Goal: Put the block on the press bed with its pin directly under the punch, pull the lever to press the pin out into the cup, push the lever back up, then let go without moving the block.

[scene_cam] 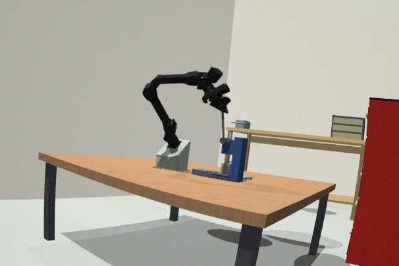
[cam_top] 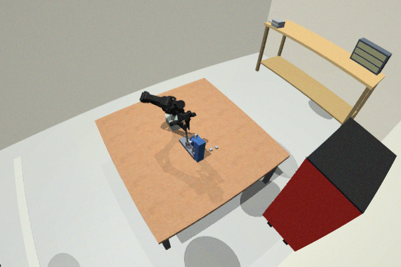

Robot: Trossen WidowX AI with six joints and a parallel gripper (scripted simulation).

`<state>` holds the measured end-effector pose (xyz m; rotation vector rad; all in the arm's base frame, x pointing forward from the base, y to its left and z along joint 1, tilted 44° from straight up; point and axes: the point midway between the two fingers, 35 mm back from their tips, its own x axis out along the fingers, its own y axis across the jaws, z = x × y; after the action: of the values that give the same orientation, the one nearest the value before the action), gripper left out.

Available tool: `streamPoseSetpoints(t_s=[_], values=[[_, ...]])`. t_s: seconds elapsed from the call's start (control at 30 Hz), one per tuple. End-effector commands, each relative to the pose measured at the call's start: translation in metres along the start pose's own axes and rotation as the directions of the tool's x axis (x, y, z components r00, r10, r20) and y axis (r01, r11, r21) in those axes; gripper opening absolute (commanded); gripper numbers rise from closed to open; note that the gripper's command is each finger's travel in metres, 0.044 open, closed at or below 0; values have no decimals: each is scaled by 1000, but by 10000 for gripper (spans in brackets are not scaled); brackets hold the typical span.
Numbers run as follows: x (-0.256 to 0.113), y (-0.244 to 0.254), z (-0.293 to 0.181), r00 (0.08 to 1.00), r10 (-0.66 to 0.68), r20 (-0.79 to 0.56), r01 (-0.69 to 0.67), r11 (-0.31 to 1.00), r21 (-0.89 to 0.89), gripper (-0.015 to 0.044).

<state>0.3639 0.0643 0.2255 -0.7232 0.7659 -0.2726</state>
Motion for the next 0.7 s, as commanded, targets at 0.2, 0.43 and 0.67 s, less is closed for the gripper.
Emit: streamPoseSetpoints(t_s=[0.2, 0.43, 0.67], values=[[0, 0, 0, 1000, 2, 0, -2, 1000, -3, 0], [-1, 0, -2, 1000, 2, 0, -2, 1000, -3, 0], [-3, 0, -5, 1000, 2, 0, -2, 1000, -4, 0]])
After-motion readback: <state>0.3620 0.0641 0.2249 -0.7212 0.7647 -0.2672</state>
